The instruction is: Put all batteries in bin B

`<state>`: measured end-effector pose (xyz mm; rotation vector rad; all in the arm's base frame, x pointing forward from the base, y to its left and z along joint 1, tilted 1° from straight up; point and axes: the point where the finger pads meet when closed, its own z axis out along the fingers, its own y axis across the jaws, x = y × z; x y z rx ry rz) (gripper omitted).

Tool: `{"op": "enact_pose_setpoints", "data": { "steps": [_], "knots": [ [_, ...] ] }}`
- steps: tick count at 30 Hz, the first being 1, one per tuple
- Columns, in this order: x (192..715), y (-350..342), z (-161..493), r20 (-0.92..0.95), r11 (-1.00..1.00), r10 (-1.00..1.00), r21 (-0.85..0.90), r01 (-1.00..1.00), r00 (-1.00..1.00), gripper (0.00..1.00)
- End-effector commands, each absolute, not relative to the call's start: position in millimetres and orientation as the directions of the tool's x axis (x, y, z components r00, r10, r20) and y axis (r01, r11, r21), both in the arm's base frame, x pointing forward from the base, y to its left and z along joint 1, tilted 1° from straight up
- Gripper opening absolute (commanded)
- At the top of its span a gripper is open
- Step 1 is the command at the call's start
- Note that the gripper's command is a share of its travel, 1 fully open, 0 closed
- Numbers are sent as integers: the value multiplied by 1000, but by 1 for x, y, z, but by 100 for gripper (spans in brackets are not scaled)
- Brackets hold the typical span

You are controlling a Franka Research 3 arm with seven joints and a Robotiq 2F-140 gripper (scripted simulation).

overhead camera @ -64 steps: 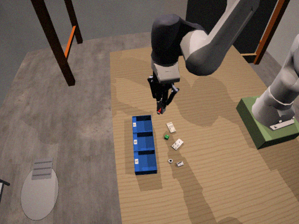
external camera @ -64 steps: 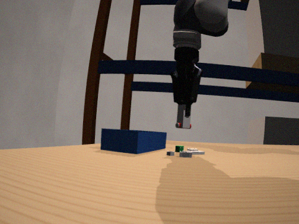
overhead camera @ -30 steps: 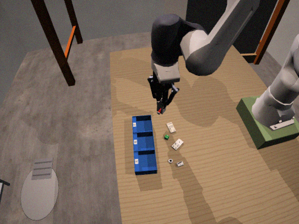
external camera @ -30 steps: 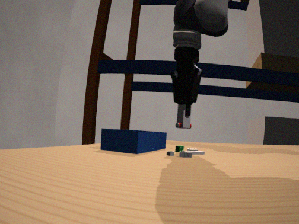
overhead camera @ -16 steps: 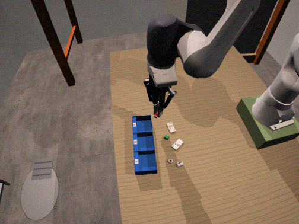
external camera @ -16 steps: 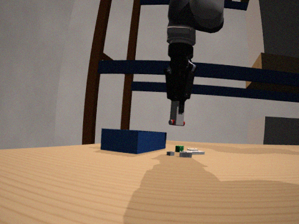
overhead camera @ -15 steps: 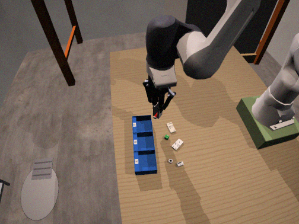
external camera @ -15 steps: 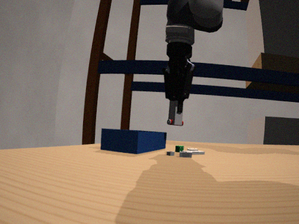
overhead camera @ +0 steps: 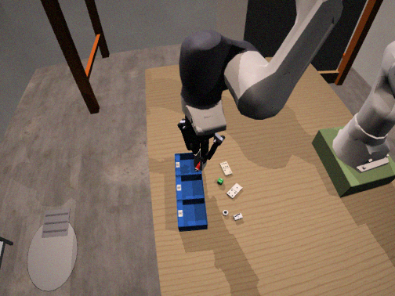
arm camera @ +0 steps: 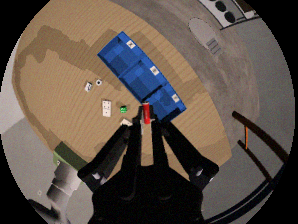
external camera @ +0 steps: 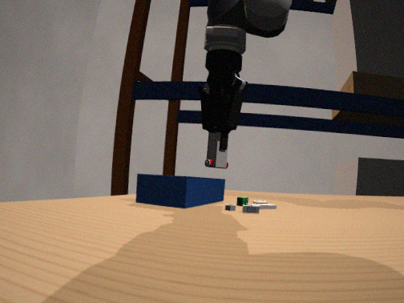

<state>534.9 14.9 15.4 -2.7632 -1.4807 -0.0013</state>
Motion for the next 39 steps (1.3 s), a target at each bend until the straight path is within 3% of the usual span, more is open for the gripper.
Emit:
{"op": "enact_pose_setpoints", "data": {
  "steps": [1, 9, 25, 39],
  "knots": [
    [542, 34, 14, -2, -417, 909, -12, 909, 417, 5],
    [563, 72, 14, 9, -245, 969, -1, 969, 245, 5],
    [562, 71, 14, 3, 26, 1000, -12, 1000, -26, 5],
    [562, 71, 14, 3, 37, 999, -14, 999, -37, 5]
  ]
}}
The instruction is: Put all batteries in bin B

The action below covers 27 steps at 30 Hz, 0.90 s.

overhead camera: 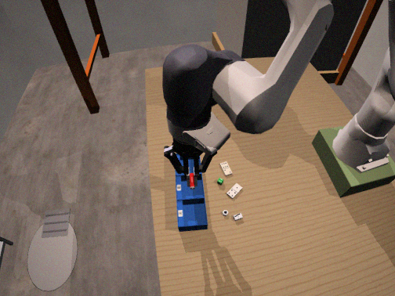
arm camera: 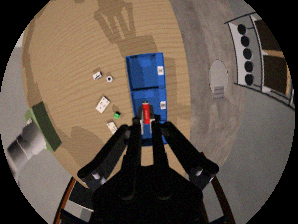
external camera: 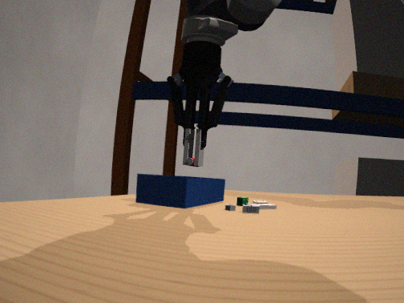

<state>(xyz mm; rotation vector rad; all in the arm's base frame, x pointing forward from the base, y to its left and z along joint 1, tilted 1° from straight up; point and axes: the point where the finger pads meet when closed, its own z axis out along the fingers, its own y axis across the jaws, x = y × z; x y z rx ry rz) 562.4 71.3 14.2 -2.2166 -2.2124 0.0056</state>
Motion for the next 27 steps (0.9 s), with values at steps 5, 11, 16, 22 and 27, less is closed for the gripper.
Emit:
{"op": "enact_pose_setpoints", "data": {
  "steps": [5, 11, 16, 22, 27],
  "knots": [
    [562, 72, 14, 3, 37, 999, -14, 999, -37, 5],
    [563, 72, 14, 3, 37, 999, -14, 999, -37, 5],
    [563, 72, 6, 3, 37, 999, -14, 999, -37, 5],
    [563, 72, -4, 3, 37, 999, -14, 999, -37, 5],
    [562, 72, -12, 3, 37, 999, -14, 999, -37, 5]
  ]
}}
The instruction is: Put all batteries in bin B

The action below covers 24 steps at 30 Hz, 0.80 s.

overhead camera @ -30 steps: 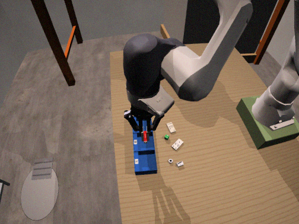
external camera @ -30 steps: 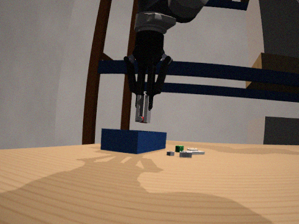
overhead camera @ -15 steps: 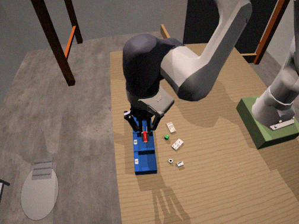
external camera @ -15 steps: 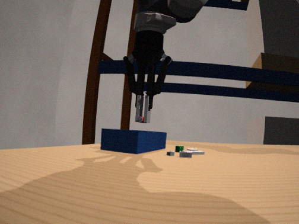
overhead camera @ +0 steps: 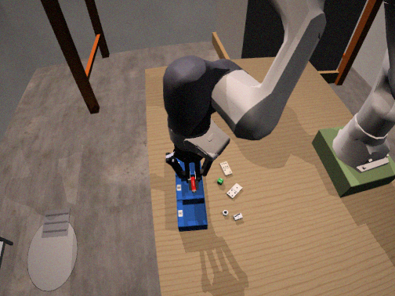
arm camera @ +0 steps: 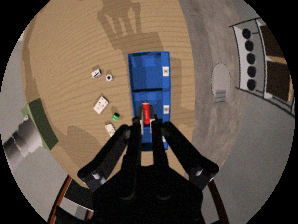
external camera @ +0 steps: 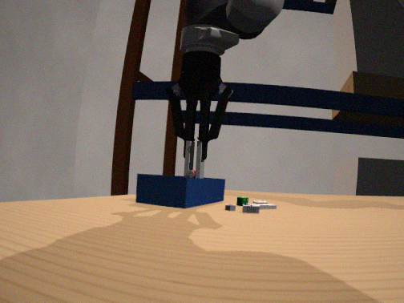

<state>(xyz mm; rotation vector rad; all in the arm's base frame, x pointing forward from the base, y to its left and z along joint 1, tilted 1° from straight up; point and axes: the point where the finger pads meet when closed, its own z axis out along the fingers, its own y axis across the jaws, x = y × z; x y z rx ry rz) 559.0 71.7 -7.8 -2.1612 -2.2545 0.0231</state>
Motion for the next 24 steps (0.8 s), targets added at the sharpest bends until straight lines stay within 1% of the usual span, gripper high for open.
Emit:
{"op": "enact_pose_setpoints", "data": {
  "steps": [1, 11, 24],
  "knots": [
    [562, 72, -14, 3, 37, 999, -14, 999, -37, 5],
    [562, 72, -34, 3, 37, 999, -14, 999, -37, 5],
    [565, 72, -38, 3, 37, 999, -14, 999, -37, 5]
  ]
}}
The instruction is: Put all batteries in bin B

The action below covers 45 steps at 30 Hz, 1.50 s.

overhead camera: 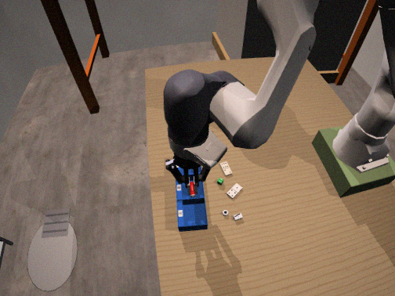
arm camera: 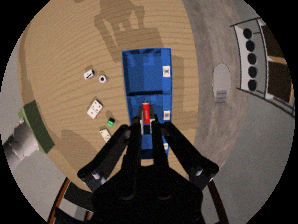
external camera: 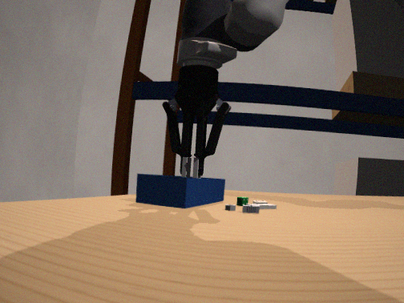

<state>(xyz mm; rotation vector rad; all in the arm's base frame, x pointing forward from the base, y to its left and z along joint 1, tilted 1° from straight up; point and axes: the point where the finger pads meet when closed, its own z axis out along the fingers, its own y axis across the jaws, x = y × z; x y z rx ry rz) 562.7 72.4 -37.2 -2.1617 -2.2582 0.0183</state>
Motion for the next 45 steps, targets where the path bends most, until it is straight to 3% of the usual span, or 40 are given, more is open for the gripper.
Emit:
{"op": "enact_pose_setpoints", "data": {
  "steps": [1, 8, 9, 45],
  "knots": [
    [565, 72, -38, 3, 37, 999, -14, 999, -37, 5],
    [565, 72, -38, 3, 37, 999, -14, 999, -37, 5],
    [565, 72, -38, 3, 37, 999, -14, 999, -37, 17],
    [565, 72, -15, 3, 37, 999, -14, 999, -37, 17]
  ]
}}
